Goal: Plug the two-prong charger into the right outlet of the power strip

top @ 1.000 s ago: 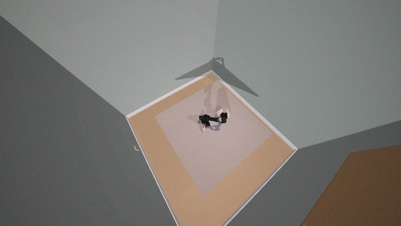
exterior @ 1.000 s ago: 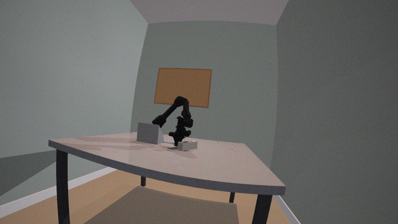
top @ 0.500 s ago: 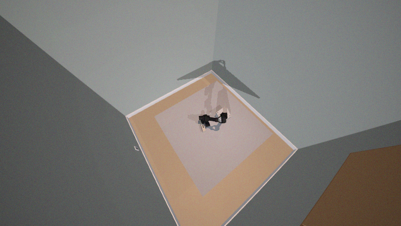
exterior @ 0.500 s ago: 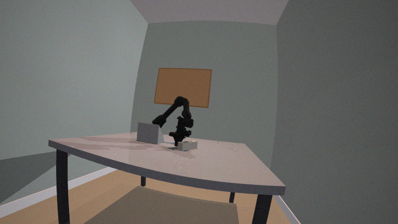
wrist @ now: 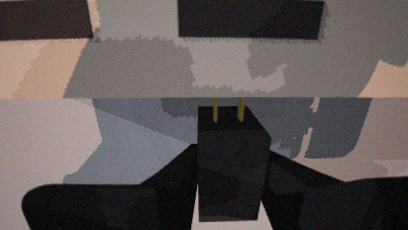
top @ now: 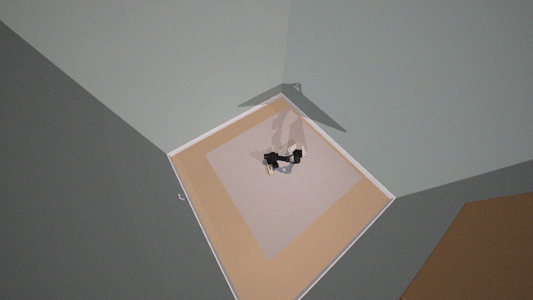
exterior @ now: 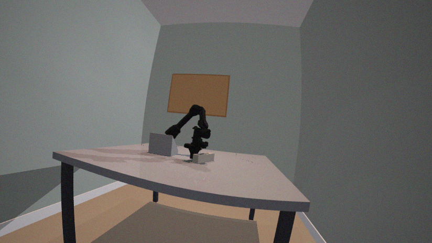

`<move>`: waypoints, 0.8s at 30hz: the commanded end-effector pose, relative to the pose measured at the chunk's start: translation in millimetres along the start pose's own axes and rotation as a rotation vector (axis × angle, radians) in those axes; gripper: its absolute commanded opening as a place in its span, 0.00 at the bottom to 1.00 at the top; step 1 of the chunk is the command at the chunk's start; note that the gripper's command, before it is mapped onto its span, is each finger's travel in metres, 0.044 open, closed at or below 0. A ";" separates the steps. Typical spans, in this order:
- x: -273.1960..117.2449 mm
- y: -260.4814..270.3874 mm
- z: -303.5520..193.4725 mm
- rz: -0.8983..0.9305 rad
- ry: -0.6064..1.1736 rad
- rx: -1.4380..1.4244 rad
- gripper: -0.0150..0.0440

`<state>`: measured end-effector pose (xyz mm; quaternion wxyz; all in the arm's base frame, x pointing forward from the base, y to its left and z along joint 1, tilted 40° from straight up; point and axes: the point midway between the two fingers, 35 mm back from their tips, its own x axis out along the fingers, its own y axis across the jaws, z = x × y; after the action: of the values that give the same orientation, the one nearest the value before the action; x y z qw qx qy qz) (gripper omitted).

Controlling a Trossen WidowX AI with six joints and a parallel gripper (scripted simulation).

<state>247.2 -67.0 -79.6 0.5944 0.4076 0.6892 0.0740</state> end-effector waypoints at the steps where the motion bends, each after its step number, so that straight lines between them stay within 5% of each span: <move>1: -0.2 0.7 1.4 0.004 0.000 0.005 0.25; 24: -0.5 0.7 6.8 0.004 0.000 0.004 0.25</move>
<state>251.8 -69.2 -80.9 0.5944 0.4076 0.6892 0.0740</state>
